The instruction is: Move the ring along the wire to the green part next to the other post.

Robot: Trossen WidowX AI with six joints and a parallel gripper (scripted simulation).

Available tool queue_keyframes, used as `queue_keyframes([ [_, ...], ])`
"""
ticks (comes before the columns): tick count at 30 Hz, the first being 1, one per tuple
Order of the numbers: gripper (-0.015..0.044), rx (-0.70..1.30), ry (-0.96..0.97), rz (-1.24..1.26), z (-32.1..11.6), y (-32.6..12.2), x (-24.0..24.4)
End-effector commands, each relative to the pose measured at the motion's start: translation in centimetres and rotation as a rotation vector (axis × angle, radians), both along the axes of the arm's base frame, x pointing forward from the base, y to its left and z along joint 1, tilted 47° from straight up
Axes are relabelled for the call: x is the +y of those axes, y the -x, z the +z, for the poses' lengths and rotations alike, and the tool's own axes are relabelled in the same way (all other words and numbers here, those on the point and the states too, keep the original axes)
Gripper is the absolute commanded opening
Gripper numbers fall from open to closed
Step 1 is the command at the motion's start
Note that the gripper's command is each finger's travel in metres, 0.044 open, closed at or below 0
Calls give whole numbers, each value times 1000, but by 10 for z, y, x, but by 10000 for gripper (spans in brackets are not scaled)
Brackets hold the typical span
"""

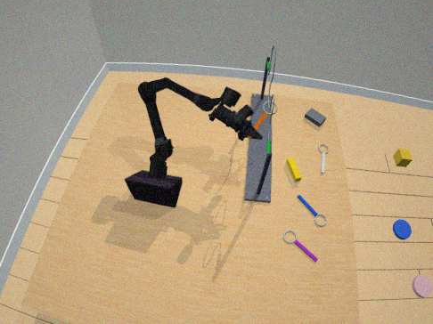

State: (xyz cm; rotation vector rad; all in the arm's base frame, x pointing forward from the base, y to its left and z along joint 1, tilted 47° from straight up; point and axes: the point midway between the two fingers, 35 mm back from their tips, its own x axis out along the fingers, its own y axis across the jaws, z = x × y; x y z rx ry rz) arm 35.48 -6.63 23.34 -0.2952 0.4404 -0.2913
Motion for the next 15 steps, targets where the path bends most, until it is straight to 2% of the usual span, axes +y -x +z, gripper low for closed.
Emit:
queue_keyframes([
  [1, -150, 14, 97, -11, 2, 3, -14],
  [15, -150, 45, 427, -28, 28, 8, -55],
])
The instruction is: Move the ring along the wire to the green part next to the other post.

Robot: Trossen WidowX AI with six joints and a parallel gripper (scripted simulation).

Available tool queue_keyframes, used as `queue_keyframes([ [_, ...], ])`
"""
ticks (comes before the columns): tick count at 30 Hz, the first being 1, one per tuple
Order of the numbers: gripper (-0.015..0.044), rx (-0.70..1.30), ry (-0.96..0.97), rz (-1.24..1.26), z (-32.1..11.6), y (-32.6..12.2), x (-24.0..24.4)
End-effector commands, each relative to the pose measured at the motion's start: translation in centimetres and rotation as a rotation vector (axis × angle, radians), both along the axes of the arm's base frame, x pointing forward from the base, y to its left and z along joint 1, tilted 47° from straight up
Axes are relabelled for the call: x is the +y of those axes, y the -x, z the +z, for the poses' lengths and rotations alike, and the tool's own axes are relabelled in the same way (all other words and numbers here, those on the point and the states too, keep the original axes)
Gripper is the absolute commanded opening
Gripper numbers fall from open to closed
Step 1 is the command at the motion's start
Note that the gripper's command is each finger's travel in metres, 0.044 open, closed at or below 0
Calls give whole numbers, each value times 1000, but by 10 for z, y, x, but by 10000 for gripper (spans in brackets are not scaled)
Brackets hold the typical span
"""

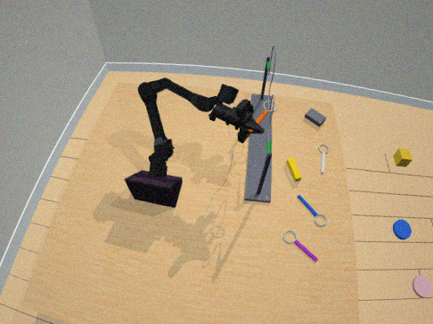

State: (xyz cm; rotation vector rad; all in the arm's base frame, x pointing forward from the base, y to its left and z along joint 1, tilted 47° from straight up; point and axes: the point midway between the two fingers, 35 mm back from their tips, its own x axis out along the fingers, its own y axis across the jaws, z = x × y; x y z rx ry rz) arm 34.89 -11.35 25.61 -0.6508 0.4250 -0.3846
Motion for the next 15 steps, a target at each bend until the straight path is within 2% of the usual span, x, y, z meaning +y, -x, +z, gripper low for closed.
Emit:
queue_keyframes([
  [1, -150, 9, 86, -11, 8, 2, -11],
  [15, -150, 28, 283, -21, 35, 5, -33],
])
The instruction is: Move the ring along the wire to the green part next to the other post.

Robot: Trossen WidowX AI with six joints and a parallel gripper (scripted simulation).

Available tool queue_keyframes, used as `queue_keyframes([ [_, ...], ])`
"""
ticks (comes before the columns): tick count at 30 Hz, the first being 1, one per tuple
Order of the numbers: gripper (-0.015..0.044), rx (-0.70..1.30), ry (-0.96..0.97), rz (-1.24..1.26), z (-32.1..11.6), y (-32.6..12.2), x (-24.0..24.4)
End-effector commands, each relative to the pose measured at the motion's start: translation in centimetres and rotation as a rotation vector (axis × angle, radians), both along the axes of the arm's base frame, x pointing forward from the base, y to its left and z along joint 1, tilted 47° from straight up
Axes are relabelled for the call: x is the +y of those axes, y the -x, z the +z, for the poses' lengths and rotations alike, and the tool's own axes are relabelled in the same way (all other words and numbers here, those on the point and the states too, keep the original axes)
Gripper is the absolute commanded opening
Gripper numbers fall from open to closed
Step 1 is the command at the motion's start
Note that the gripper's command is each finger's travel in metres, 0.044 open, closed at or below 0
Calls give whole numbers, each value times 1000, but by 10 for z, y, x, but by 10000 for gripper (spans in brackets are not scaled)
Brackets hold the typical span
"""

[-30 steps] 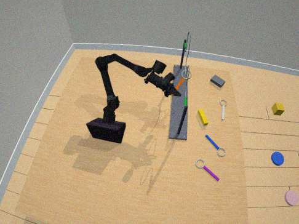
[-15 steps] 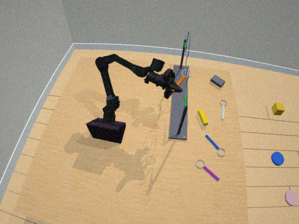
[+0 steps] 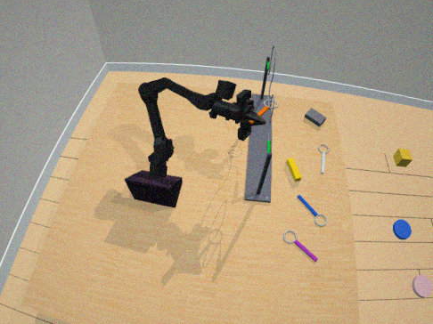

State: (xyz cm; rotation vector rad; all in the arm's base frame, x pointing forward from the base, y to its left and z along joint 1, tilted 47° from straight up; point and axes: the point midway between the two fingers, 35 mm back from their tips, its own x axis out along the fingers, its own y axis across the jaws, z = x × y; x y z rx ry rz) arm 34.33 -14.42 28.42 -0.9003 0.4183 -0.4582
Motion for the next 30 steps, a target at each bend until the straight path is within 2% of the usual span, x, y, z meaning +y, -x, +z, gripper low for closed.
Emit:
queue_keyframes([
  [1, -150, -1, 33, 5, 8, 0, -3],
  [12, -150, -7, -30, 8, 12, 0, -4],
  [30, -150, -41, -387, 23, -1, -2, 12],
])
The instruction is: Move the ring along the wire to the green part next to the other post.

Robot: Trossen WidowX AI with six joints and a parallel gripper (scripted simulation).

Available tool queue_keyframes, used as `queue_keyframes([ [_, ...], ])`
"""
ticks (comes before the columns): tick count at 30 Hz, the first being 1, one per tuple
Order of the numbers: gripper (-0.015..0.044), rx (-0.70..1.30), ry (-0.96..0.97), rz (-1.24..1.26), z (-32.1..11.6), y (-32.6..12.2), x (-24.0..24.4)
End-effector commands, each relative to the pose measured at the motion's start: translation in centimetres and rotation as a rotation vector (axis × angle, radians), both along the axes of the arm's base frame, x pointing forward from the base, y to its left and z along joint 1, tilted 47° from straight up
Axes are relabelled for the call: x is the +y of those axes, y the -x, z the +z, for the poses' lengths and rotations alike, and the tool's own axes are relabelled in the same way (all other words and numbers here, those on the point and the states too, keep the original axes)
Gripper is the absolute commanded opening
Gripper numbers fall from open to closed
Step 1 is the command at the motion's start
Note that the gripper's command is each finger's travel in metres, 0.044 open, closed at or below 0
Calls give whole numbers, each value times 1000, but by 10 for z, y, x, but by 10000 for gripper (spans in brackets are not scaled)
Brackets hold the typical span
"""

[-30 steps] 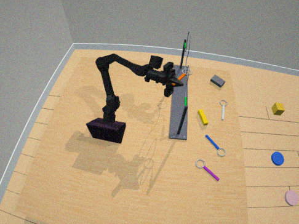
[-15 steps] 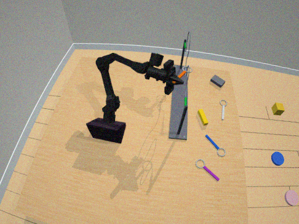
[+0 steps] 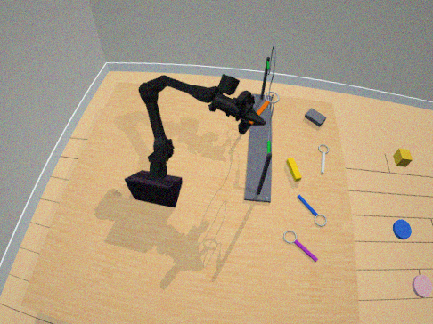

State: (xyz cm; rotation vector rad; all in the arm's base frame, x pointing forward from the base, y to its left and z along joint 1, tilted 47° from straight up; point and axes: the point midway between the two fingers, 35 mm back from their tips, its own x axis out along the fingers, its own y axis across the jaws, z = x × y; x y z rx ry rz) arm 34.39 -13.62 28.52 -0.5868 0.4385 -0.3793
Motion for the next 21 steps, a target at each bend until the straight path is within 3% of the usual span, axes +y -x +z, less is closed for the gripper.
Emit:
queue_keyframes([
  [1, -150, -10, -93, 9, -3, -1, 6],
  [21, -150, -55, -587, 32, -11, -5, 38],
])
